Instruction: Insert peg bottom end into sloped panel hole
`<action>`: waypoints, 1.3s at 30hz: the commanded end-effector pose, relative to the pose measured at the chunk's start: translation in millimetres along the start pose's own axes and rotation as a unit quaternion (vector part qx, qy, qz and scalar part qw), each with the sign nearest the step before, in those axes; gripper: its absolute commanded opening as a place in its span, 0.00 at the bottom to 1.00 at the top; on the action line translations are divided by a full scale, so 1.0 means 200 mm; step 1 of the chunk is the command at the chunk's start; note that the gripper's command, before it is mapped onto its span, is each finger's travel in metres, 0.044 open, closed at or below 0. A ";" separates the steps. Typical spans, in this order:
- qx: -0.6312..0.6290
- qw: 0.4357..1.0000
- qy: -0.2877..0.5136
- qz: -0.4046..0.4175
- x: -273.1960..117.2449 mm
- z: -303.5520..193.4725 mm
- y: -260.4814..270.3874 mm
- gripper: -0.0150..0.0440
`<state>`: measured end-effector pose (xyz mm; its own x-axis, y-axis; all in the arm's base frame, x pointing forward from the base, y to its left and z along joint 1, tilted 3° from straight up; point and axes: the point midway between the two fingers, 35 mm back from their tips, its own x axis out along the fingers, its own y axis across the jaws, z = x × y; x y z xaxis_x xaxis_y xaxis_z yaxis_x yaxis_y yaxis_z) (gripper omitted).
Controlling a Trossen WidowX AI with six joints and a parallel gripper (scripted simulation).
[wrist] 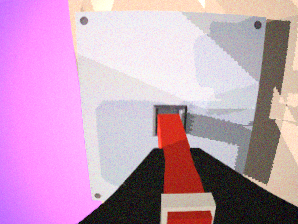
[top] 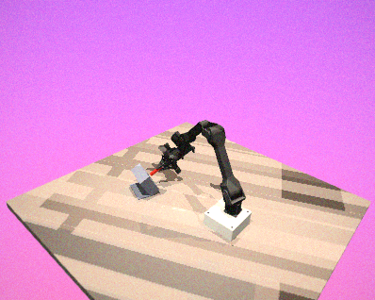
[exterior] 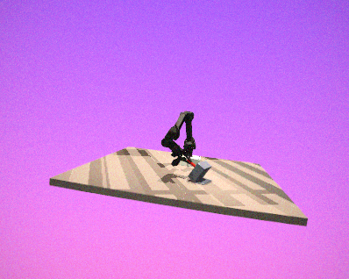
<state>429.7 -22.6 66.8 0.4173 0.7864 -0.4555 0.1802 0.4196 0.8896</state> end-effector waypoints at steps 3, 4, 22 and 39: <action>0.000 1.000 0.000 0.000 0.00 -0.01 -0.01 0.25; 0.000 1.000 0.000 0.000 0.01 -0.01 -0.01 0.25; 0.000 1.000 0.000 0.000 0.05 -0.02 -0.01 0.25; 0.000 1.000 0.000 0.001 0.09 -0.02 -0.01 0.25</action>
<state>434.1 -9.0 59.4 0.4183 0.7883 -0.4512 0.1723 0.4189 0.8915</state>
